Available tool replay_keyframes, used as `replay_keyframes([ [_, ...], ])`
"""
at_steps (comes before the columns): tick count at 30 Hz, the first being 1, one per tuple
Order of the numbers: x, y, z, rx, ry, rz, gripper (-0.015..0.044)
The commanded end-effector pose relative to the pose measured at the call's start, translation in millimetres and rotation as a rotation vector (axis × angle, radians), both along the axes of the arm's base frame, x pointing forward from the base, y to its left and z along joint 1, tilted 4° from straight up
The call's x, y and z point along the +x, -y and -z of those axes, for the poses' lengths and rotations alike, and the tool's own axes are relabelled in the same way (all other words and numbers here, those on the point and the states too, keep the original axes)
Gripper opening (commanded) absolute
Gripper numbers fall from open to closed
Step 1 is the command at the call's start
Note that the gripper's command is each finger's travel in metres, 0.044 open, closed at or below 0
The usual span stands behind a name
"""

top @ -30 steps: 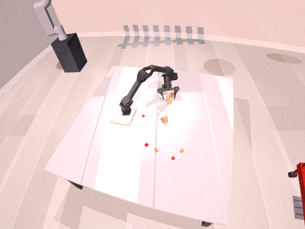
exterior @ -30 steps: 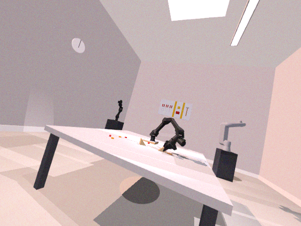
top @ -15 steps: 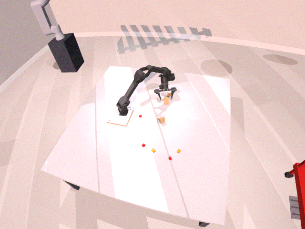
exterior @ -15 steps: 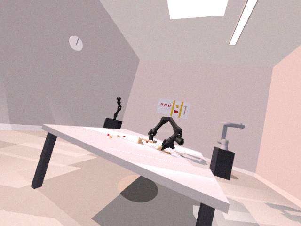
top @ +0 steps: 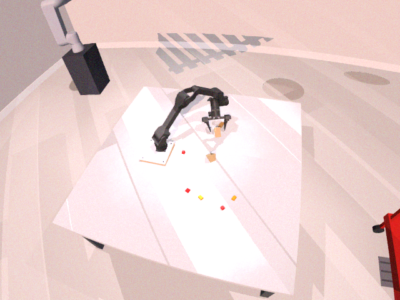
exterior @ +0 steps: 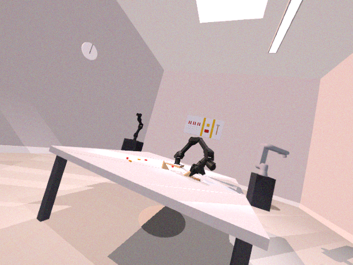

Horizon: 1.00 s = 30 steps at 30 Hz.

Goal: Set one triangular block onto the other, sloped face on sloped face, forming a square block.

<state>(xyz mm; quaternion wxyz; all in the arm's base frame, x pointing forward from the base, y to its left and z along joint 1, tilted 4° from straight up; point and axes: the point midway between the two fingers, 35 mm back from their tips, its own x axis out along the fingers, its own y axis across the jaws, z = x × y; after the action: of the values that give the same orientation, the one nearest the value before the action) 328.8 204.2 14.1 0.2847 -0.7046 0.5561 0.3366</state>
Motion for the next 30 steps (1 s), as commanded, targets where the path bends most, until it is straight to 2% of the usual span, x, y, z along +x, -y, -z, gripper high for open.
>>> replay_keyframes([
  [1,-1,0,1,0.002,-0.009,-0.002,0.044],
  [11,0,0,0,0.0,0.0,0.0,0.0177],
  [19,0,0,0,0.0,0.0,0.0,0.0124],
  [24,0,0,-3,0.001,0.001,-0.002,0.0],
  [30,1,-3,-30,0.011,0.008,-0.016,0.0],
])
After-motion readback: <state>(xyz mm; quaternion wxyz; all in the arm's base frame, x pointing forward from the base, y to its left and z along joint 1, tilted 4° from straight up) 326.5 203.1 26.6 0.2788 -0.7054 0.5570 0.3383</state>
